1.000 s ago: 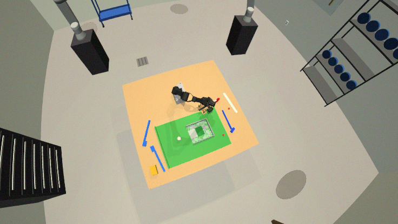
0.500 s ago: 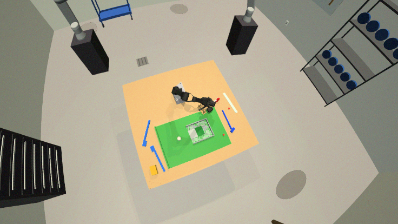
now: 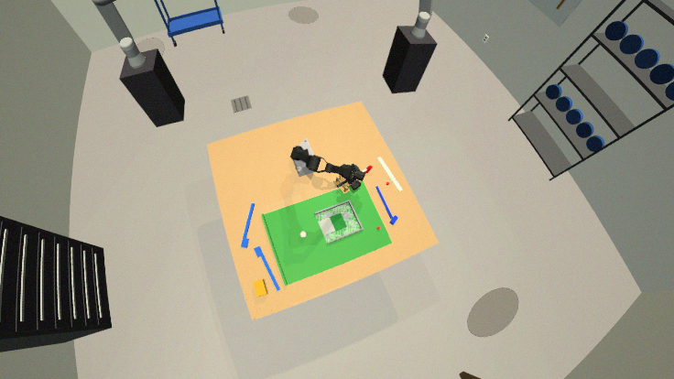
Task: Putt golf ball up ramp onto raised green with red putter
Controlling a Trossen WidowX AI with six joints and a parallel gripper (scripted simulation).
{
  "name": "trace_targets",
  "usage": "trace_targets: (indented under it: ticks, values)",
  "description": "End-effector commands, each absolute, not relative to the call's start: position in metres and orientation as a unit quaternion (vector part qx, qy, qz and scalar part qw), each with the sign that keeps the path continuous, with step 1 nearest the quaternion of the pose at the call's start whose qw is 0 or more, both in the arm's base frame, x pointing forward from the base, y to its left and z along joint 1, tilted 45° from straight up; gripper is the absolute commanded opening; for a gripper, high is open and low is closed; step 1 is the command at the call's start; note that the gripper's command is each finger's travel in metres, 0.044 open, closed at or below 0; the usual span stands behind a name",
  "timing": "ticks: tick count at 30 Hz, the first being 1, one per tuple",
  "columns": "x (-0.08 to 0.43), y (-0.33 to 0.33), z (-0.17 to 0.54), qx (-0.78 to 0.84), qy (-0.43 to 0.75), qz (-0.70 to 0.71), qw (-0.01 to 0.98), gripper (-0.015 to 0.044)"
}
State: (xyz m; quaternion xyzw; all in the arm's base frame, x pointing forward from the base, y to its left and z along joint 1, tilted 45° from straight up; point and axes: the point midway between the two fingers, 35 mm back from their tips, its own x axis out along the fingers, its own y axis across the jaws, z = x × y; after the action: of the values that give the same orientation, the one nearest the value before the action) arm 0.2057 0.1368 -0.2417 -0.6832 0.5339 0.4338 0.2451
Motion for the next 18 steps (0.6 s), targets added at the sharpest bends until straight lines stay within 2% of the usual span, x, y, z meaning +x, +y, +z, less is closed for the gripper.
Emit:
trace_targets:
  ticks: [1, 18]
  values:
    - [0.207, 0.138, -0.241, -0.684, 0.533, 0.432, 0.247, 0.0]
    - [0.193, 0.207, -0.17, -0.682, 0.533, 0.436, 0.246, 0.0]
